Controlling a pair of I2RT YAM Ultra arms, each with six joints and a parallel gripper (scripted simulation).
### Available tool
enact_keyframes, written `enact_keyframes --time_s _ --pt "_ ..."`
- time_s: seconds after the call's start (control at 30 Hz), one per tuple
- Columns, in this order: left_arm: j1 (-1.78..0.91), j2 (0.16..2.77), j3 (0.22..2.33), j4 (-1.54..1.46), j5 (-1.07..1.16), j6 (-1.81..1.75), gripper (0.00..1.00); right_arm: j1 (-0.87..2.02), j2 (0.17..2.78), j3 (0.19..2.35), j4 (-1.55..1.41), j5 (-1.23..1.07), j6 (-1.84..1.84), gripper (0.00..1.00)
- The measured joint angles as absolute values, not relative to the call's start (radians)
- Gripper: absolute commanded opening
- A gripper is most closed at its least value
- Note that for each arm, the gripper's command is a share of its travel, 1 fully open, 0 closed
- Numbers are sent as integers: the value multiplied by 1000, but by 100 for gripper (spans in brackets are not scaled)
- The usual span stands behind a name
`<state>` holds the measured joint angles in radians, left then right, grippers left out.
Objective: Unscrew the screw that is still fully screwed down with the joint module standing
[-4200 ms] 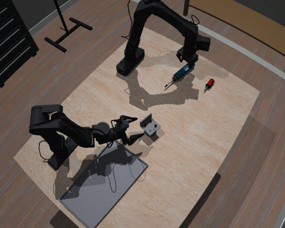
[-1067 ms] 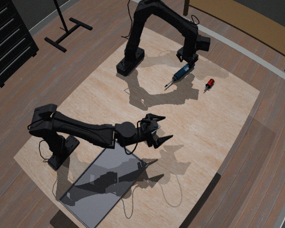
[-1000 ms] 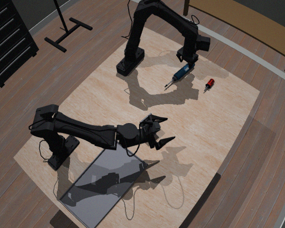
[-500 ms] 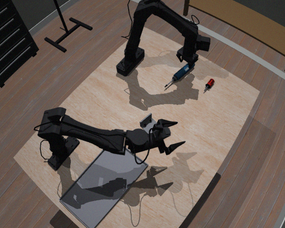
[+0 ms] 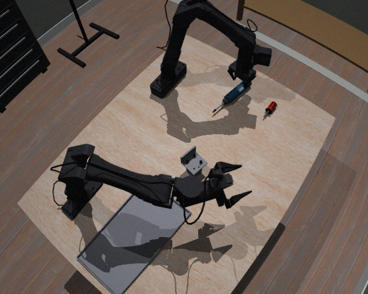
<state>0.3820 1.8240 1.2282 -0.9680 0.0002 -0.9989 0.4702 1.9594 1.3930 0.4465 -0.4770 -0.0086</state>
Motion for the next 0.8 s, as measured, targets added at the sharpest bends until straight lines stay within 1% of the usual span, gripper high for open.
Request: enact_keyframes --time_s 0.3,0.5,0.8 --pt "382 1824 1228 -968 0 -999 65 408 2075 1544 422 -509 2 86" --pt "382 1824 1228 -968 0 -999 65 402 2088 1577 406 -524 4 86" --pt "382 1824 1228 -968 0 -999 65 349 2192 1720 392 -560 14 86"
